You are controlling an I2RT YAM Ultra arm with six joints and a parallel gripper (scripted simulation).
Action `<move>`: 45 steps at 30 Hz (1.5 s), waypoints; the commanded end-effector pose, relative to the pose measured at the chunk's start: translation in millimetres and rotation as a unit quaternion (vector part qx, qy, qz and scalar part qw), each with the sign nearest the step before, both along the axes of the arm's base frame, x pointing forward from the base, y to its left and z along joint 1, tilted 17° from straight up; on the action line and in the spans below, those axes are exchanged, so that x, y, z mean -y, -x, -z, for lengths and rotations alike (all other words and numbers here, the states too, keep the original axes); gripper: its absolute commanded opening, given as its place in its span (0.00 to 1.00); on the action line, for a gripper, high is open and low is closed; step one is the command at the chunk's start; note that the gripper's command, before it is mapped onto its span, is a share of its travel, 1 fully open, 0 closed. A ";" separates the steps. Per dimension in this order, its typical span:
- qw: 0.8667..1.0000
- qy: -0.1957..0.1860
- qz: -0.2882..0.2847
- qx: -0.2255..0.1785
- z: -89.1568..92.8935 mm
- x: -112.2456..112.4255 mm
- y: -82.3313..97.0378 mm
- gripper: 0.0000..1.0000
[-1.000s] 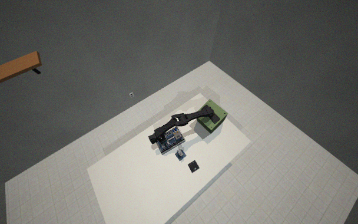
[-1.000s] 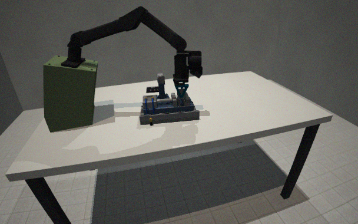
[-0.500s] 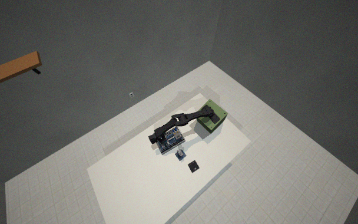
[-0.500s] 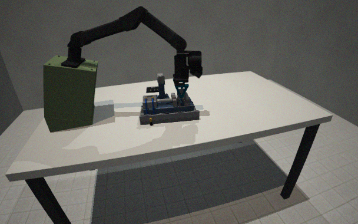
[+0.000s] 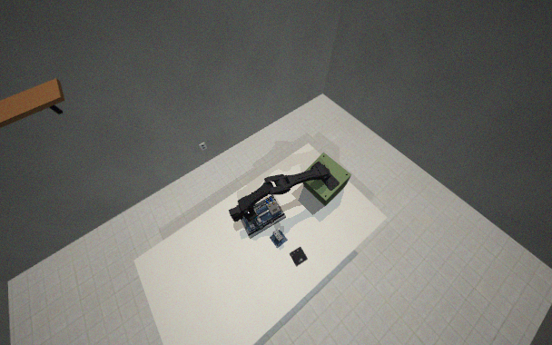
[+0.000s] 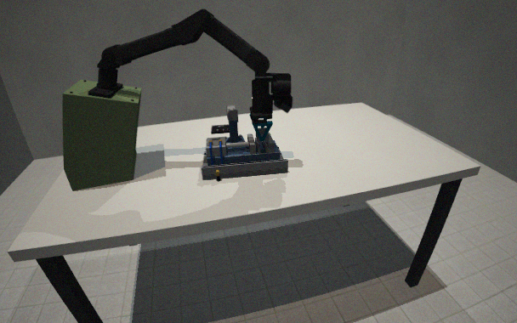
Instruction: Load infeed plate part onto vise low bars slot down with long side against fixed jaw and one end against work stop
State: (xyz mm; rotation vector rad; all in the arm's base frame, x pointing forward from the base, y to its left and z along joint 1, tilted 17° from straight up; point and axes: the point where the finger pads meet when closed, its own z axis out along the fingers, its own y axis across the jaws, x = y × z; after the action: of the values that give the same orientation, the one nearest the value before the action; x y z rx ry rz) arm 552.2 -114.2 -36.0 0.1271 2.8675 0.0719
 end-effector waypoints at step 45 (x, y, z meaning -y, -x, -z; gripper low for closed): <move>0.999 0.009 0.003 0.036 -27.1 4.3 -17.1 0.00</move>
State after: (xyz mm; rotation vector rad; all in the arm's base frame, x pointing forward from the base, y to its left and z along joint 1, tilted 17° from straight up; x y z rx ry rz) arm 551.0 -112.9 -40.9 0.1262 2.8765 0.0743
